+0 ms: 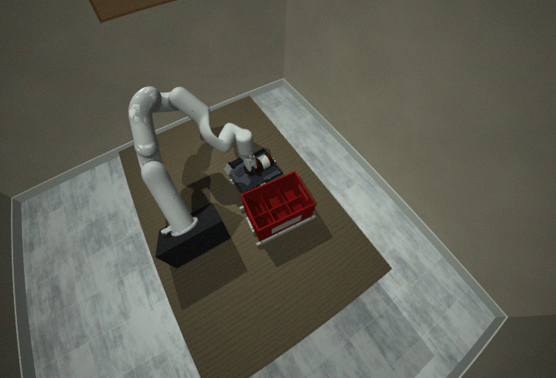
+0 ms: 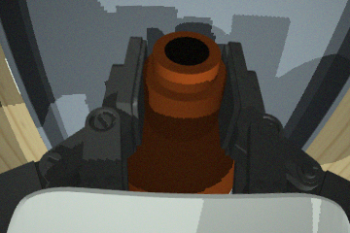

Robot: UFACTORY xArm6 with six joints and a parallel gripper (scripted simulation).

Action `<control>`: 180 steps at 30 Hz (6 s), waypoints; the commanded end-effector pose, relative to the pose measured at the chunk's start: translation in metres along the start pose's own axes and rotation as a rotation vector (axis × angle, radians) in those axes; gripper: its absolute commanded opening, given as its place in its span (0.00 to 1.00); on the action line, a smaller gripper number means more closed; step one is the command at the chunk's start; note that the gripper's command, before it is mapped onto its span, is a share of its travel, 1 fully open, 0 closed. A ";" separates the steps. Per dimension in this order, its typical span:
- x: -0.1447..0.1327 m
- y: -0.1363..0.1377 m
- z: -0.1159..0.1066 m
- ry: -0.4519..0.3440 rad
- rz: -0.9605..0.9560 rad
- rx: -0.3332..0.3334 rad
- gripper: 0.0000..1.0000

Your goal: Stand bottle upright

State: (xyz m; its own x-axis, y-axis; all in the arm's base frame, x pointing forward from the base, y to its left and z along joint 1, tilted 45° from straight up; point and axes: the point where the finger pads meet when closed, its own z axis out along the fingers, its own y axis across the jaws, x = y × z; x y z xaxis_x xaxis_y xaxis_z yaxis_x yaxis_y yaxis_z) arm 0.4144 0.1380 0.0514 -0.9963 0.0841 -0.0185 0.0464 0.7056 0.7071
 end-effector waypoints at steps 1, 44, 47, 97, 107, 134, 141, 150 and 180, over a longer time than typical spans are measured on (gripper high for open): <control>-0.001 0.000 -0.001 -0.003 -0.001 0.000 0.00; -0.001 0.000 -0.002 -0.003 -0.001 0.000 0.00; -0.001 0.000 -0.003 -0.003 -0.001 0.000 0.00; -0.001 0.000 -0.046 -0.003 -0.001 0.000 0.00; -0.001 0.000 -0.060 -0.003 -0.001 0.000 0.00; -0.001 0.000 -0.106 -0.003 -0.001 0.000 0.00; -0.001 0.000 -0.118 -0.003 -0.001 0.000 0.00; -0.001 0.000 -0.129 -0.003 -0.001 0.000 0.00; -0.001 0.000 -0.156 -0.003 -0.001 0.000 0.00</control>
State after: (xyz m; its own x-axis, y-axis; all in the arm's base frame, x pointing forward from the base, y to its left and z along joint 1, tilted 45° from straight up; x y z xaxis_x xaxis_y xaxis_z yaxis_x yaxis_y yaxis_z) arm 0.4030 0.0305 0.1596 -0.9963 0.0842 -0.0184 0.0466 0.7051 0.7076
